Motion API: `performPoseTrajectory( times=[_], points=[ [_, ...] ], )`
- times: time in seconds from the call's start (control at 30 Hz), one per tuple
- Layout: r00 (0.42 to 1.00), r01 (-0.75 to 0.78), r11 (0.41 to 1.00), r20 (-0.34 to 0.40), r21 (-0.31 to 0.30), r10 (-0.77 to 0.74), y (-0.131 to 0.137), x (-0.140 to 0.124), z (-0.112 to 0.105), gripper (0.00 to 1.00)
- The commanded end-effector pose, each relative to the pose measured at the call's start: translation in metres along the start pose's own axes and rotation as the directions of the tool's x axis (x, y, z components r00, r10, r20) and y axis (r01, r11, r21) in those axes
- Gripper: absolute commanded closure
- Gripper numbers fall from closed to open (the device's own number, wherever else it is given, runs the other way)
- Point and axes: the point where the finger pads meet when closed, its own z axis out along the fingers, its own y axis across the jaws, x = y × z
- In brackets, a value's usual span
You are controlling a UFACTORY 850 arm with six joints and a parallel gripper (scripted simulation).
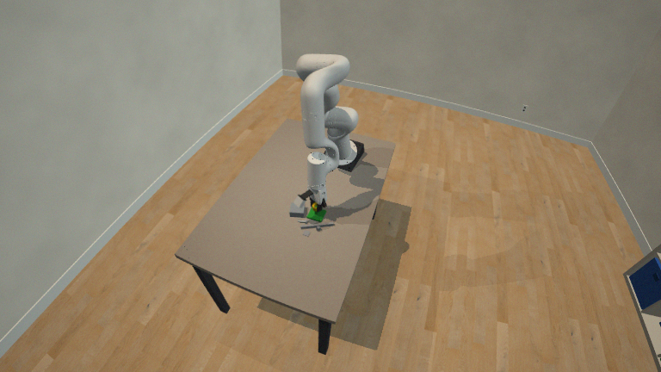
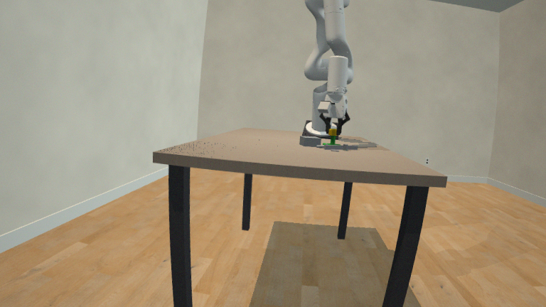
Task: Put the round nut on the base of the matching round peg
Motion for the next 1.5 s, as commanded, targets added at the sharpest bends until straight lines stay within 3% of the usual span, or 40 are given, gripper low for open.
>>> performPoseTrajectory(
  times=[0.0,1.47],
  points=[
    [1.0,0.0,1.0,-0.003,-0.002,0.0,0.0,0.001,0.001,1.0],
    [1.0,-0.001,1.0,-0.011,-0.009,0.0,0.001,0.003,0.015,1.0]
  ],
)
